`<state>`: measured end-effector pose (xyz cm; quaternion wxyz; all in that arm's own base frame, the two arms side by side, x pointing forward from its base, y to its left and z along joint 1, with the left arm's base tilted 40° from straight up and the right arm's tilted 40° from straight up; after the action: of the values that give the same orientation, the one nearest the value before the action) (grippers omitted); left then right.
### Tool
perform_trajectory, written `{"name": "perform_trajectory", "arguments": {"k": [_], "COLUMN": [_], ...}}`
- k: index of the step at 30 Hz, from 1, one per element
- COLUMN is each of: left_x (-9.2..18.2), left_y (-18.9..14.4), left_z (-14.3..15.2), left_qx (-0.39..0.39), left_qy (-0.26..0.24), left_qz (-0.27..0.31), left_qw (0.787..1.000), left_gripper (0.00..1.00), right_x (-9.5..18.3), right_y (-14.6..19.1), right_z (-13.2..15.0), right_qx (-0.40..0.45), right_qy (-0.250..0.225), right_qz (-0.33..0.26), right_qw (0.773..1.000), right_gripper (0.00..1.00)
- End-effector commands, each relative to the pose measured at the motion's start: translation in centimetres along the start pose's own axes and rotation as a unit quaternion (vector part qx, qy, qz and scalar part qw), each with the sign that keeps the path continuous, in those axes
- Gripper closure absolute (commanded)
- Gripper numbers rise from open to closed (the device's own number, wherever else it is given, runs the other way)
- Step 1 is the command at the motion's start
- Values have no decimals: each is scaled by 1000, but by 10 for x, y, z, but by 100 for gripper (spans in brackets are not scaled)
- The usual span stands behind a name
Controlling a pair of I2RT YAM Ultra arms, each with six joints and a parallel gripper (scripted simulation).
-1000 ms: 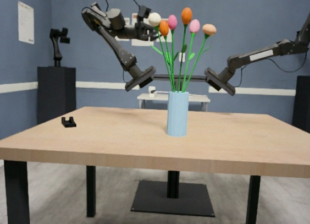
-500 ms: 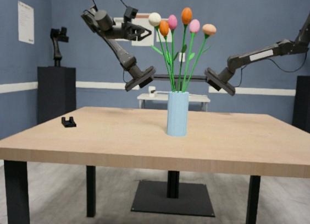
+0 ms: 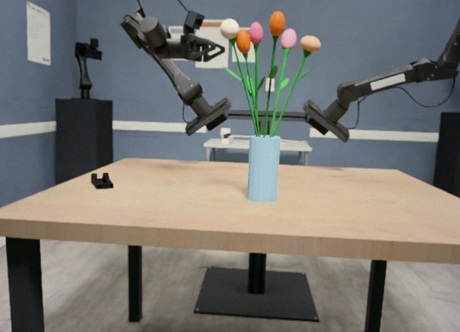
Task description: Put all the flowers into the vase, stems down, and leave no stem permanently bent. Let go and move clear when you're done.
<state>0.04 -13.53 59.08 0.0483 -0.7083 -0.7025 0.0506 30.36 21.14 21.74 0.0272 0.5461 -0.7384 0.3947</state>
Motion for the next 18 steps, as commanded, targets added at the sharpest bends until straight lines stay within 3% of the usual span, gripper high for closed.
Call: {"name": "perform_trajectory", "arguments": {"k": [1,11,18], "left_x": [6,6,6], "left_y": [-2,-2,-2], "left_z": [-8,-8,-8], "left_qx": [1,1,1], "left_qy": [-15,-15,-15], "left_qz": [2,2,2], "left_qw": [1000,1000,1000], "left_gripper": [70,70,70], "right_x": [-1,13,50], "right_y": [-8,-24,-55], "right_z": [-13,6,57], "right_qx": [19,3,-40], "right_qy": [-21,0,54], "right_qz": [2,30,95], "right_qw": [1000,1000,993], "right_gripper": [40,40,40]}}
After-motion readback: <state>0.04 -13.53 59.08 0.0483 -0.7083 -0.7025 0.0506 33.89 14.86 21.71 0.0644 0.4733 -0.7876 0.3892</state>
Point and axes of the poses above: on each arm, the point where the finger pads meet when closed, its own x axis back along the fingers, its own y axis across the jaws, z = x × y, the point moved 2 cm from there along x, back along the fingers, and after that the axes turned 8 degrees about x, right-handed, at the moved point
